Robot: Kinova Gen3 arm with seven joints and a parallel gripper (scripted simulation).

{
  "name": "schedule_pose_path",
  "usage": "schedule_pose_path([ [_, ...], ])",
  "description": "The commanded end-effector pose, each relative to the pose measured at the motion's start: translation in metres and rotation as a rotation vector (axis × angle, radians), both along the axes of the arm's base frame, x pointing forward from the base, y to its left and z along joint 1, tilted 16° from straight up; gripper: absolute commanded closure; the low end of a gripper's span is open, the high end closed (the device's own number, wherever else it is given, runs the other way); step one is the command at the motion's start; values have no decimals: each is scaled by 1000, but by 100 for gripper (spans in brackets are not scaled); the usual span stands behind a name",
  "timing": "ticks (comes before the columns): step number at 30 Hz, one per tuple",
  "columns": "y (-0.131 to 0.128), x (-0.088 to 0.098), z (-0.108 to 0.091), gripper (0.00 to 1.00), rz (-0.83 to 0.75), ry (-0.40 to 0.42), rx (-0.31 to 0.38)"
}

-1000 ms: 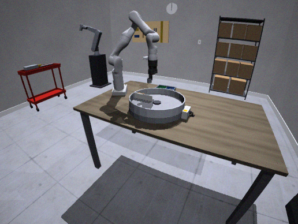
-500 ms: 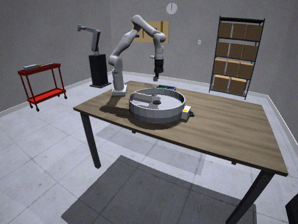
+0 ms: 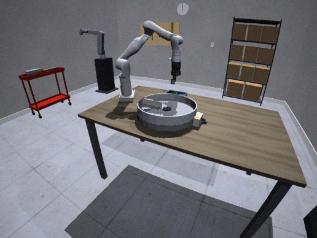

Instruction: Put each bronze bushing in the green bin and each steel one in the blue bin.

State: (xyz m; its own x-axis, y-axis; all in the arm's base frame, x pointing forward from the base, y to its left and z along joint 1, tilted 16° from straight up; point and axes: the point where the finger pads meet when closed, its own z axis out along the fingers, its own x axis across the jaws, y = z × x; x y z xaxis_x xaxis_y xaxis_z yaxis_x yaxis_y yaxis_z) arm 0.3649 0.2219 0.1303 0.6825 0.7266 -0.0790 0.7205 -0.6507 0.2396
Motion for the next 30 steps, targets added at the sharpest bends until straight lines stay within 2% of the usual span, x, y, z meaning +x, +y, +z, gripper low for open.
schedule_pose_path([
  [1, 1, 5, -3, 100, 3, -4, -23],
  [6, 49, 23, -13, 100, -141, -38, -4],
  [11, 49, 23, -13, 100, -141, -38, -4],
  [16, 97, 41, -22, 100, -285, -73, 14],
  [30, 98, 41, -22, 100, -285, -73, 15],
])
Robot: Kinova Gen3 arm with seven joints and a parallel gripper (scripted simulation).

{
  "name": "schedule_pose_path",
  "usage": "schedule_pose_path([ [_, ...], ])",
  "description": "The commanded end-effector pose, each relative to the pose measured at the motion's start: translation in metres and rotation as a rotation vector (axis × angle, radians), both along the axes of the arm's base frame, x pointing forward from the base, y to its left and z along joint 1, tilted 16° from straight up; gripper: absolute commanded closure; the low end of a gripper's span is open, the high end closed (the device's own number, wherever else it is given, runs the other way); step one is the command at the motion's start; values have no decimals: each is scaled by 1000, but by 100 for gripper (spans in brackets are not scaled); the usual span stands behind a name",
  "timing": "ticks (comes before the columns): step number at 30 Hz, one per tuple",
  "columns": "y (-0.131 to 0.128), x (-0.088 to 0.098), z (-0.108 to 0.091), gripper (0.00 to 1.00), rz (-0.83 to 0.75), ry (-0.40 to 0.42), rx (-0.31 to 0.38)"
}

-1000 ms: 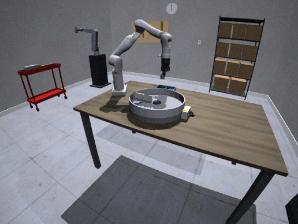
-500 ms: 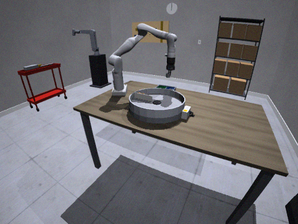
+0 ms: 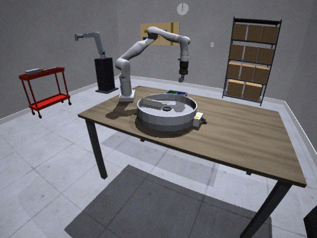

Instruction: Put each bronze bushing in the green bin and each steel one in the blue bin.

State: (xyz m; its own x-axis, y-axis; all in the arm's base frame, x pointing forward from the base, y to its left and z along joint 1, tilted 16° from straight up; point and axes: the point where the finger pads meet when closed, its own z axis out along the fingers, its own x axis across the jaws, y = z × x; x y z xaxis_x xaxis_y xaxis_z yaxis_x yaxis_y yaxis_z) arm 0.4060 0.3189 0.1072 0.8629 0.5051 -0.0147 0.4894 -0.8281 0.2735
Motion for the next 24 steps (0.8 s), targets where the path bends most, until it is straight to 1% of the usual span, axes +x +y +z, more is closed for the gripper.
schedule_pose_path([
  [1, 1, 0, 1, 100, 1, -1, 2],
  [6, 1, 0, 1, 100, 1, -2, 2],
  [11, -5, 3, -23, 100, 0, -2, 2],
  [16, -5, 3, -23, 100, 0, -2, 2],
  [21, -11, 6, -46, 100, 0, -2, 2],
  [24, -11, 6, -46, 100, 0, -2, 2],
])
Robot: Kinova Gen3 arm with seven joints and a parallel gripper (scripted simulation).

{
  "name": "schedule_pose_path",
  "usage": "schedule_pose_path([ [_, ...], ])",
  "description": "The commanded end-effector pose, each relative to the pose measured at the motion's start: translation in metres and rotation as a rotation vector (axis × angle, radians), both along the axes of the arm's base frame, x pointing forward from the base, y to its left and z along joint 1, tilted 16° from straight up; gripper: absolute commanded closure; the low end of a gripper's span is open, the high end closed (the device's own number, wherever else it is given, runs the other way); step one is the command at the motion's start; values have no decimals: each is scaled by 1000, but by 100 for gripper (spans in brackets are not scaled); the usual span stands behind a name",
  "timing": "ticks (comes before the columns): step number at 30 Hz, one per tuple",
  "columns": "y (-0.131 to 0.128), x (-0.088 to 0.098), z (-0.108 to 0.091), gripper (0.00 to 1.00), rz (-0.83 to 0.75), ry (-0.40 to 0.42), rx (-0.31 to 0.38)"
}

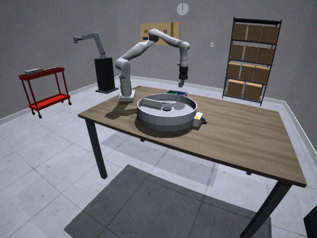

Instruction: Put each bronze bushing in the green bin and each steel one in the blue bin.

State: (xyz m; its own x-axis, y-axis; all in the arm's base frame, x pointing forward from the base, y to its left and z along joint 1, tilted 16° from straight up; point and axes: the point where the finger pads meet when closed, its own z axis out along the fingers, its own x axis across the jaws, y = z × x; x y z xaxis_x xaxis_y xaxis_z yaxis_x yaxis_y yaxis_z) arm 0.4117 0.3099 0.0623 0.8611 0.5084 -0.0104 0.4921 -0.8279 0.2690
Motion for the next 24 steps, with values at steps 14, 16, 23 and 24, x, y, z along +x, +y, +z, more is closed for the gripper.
schedule_pose_path([
  [14, -13, 6, -44, 100, -3, 0, -4],
  [16, -14, 7, -49, 100, -3, 0, -4],
  [23, -14, 7, -49, 100, -3, 0, -4],
  [24, -14, 7, -49, 100, -3, 0, -4],
])
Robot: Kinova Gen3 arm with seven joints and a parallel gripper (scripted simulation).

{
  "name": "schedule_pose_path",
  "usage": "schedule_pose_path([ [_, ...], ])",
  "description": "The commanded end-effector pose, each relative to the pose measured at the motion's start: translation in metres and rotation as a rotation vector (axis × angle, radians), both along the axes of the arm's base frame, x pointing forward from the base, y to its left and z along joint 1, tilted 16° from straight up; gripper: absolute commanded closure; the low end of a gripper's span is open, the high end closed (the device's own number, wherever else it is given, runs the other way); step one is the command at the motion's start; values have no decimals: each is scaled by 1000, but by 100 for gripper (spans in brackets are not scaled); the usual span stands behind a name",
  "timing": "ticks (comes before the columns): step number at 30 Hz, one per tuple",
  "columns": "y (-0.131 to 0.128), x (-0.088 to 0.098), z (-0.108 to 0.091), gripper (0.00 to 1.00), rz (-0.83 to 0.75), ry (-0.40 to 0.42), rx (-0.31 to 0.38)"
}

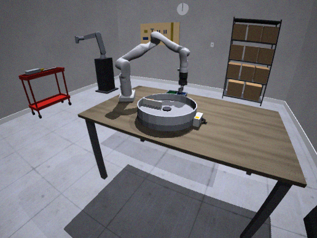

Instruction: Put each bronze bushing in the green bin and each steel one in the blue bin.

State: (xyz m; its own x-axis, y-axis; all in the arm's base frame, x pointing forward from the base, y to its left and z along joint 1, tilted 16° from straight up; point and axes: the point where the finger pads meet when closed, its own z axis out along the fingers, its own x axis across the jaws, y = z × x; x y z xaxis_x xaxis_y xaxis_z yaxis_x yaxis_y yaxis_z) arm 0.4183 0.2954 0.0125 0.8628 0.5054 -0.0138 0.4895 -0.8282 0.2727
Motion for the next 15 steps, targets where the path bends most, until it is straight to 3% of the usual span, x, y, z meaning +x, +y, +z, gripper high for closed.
schedule_pose_path([
  [1, 0, 0, 1, 100, 0, -1, 1],
  [15, -3, 2, -11, 100, 0, -1, 1],
])
